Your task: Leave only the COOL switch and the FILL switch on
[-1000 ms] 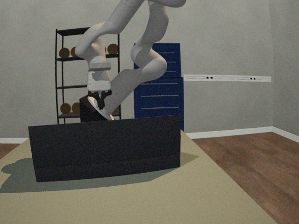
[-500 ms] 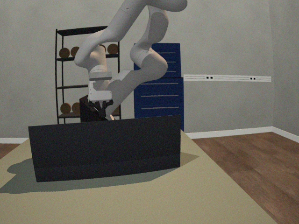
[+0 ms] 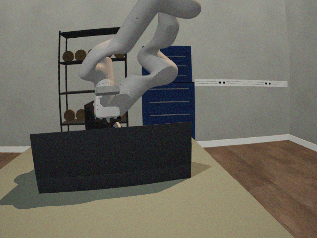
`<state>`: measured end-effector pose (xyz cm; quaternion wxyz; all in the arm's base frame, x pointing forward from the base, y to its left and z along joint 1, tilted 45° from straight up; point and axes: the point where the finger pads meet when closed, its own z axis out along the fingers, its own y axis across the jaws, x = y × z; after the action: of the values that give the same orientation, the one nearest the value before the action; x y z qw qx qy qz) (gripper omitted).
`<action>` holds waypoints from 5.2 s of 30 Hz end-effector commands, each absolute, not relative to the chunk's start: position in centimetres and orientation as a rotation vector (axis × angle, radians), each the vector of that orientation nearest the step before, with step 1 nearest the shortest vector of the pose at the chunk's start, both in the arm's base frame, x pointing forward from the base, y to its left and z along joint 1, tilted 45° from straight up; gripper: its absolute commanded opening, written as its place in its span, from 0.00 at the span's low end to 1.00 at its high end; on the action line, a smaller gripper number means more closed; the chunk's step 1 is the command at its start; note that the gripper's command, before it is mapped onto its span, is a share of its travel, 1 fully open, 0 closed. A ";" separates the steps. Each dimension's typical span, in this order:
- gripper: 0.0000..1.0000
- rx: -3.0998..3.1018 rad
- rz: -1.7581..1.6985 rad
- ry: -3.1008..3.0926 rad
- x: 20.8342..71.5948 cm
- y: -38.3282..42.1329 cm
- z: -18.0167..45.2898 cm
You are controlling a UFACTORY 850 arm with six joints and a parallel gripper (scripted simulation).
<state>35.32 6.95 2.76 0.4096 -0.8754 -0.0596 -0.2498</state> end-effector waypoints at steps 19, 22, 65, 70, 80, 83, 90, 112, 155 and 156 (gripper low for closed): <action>0.00 -2.205 -0.632 -0.150 35.9 7.8 2.1; 0.00 -2.205 -0.632 -0.150 35.9 7.8 2.1; 0.00 -2.205 -0.632 -0.150 36.1 7.8 2.2; 0.00 -2.205 -0.632 -0.150 36.2 7.8 2.2; 0.00 -2.205 -0.632 -0.150 36.7 7.7 2.5; 0.00 -2.205 -0.632 -0.150 36.9 7.7 2.6; 0.00 -2.205 -0.632 -0.150 37.3 7.7 2.9; 0.00 -2.205 -0.632 -0.150 38.8 7.5 3.7; 0.00 -2.205 -0.632 -0.150 38.8 7.5 3.7; 0.00 -2.205 -0.632 -0.150 38.6 7.5 3.6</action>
<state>38.76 7.52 3.69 0.4095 -0.8754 -0.0593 -0.2499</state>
